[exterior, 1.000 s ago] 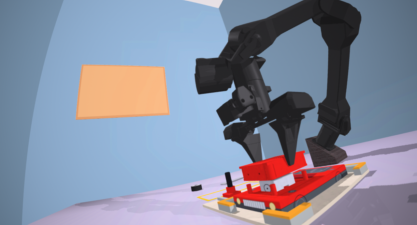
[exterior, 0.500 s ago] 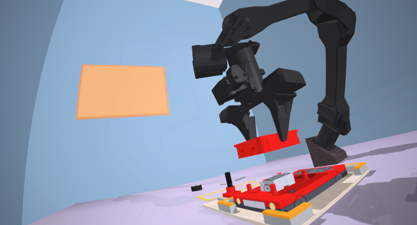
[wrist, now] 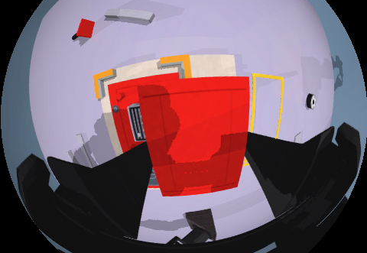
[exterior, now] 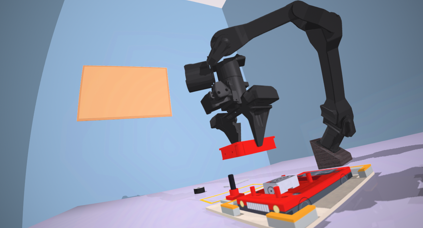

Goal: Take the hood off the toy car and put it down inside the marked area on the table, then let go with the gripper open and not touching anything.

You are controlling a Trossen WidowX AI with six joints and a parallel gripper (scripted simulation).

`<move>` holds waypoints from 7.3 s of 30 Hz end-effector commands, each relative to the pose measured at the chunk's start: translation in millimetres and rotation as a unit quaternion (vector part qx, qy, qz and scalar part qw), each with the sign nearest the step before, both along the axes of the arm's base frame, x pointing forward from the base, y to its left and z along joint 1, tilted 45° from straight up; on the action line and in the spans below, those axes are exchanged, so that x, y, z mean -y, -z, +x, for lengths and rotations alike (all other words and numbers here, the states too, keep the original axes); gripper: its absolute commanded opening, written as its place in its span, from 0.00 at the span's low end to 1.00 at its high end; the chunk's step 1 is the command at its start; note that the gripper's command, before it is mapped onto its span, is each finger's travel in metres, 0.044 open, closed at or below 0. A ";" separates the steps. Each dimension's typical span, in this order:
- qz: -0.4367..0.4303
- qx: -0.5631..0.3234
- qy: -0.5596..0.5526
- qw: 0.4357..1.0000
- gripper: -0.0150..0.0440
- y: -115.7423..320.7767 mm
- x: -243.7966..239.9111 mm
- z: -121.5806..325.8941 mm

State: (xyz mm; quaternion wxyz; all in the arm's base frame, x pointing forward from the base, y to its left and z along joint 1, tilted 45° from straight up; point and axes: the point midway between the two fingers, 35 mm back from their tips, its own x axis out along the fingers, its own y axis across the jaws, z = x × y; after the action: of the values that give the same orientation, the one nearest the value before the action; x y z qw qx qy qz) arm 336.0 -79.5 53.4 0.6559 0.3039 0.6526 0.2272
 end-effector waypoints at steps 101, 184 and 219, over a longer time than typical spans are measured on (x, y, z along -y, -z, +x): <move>0.000 0.004 -0.004 1.000 0.25 149.3 67.7 -51.1; 0.000 0.005 -0.007 1.000 1.00 172.2 43.5 -51.0; 0.001 0.006 -0.005 1.000 1.00 122.2 93.3 -55.0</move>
State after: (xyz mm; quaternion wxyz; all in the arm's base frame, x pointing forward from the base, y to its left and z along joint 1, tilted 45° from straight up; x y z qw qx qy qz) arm 281.6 -172.3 -69.1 0.6582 0.3024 0.6492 0.2320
